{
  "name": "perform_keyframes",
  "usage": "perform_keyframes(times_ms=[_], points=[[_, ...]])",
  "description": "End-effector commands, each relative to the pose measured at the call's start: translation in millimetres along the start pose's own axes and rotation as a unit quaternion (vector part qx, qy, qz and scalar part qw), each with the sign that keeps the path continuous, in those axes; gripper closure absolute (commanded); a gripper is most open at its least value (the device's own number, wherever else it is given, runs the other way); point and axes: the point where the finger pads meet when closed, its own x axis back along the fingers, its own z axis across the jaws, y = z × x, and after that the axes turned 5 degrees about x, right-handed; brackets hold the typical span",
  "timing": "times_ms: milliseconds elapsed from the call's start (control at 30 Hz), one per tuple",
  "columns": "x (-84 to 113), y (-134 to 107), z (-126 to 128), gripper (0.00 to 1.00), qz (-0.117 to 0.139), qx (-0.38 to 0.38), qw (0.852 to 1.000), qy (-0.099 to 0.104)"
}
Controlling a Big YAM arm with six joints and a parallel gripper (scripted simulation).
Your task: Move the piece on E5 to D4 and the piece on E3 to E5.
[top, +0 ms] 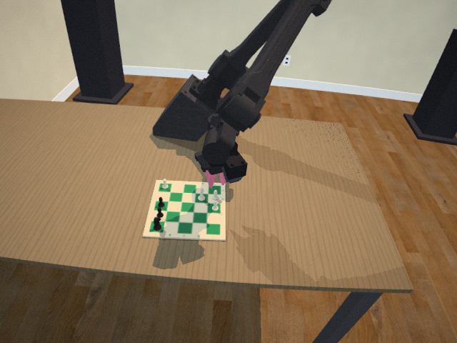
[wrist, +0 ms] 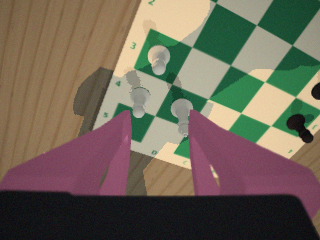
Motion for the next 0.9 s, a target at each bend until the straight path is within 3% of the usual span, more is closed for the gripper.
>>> perform_keyframes(times_ms=[0, 433, 867], points=[[3.9, 23, -2, 0.67, -0.012, 0.022, 1.000, -0.004], [-13.2, 4, 2, 0.67, -0.001, 0.004, 1.000, 0.003], [-29.0, 4, 2, 0.67, -0.001, 0.004, 1.000, 0.002]])
